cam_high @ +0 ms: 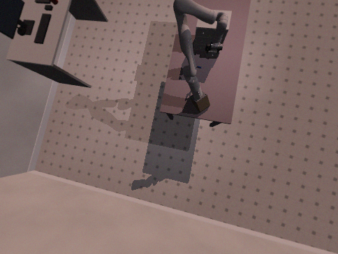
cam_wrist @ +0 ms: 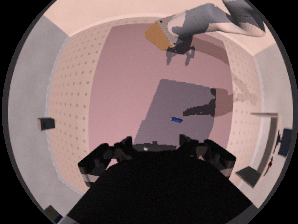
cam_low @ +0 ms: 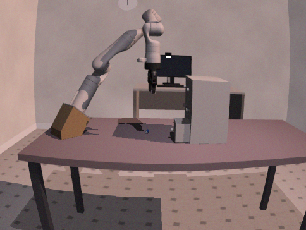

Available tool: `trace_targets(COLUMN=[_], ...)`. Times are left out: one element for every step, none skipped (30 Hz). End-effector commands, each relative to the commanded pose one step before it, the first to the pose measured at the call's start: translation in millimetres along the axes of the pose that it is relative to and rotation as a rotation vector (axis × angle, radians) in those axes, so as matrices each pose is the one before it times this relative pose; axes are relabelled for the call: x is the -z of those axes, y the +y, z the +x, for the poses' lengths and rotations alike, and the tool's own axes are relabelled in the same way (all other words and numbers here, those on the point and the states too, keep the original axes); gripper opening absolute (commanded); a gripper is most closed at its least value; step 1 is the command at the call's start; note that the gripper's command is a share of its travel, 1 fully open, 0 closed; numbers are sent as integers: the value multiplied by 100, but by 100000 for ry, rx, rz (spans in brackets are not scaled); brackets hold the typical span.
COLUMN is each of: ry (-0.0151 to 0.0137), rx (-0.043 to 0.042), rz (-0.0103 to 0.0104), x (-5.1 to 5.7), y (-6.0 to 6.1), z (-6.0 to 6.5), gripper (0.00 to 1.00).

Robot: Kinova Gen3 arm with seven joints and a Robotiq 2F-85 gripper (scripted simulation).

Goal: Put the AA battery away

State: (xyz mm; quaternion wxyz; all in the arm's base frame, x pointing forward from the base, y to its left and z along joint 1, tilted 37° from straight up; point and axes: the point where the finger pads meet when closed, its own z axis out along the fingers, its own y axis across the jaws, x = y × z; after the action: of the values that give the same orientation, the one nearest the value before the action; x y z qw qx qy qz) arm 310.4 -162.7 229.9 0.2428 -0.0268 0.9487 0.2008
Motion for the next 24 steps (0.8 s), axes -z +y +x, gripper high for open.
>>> trace_targets(ry=[-61,10,10,11,11,0,0,11,12,12,12,13,13,13,13,14,14,14,14,15,15,15,0,0], rx=[1717,898,924,950,976,0,0,1001,1027,1053,1079,1104,1129,1155,1180,1204,1228,1253,1278,1301,1324,1348,0,0], rz=[114,22,23,23,24,0,0,25,26,26,27,28,28,29,29,30,31,31,32,32,33,34,0,0], x=[-34,-35,-36,-37,-38,0,0,-39,-40,-41,-42,-43,-44,-45,-46,-46,-47,-48,-49,-50,-51,-52,0,0], y=[-36,-6,-6,-6,-7,0,0,-8,-8,-9,-9,-10,-11,-12,-12,-13,-14,-15,-15,-17,-18,-18,0,0], z=[-87,-34,-35,-36,-37,0,0,-38,-39,-40,-41,-41,-42,-43,-44,-45,-45,-46,-47,-48,-48,-49,0,0], gripper=[100,100,100,100,100,100,100,100,100,100,100,100,100,100,100,100,100,100,100,100,100,100,100,100])
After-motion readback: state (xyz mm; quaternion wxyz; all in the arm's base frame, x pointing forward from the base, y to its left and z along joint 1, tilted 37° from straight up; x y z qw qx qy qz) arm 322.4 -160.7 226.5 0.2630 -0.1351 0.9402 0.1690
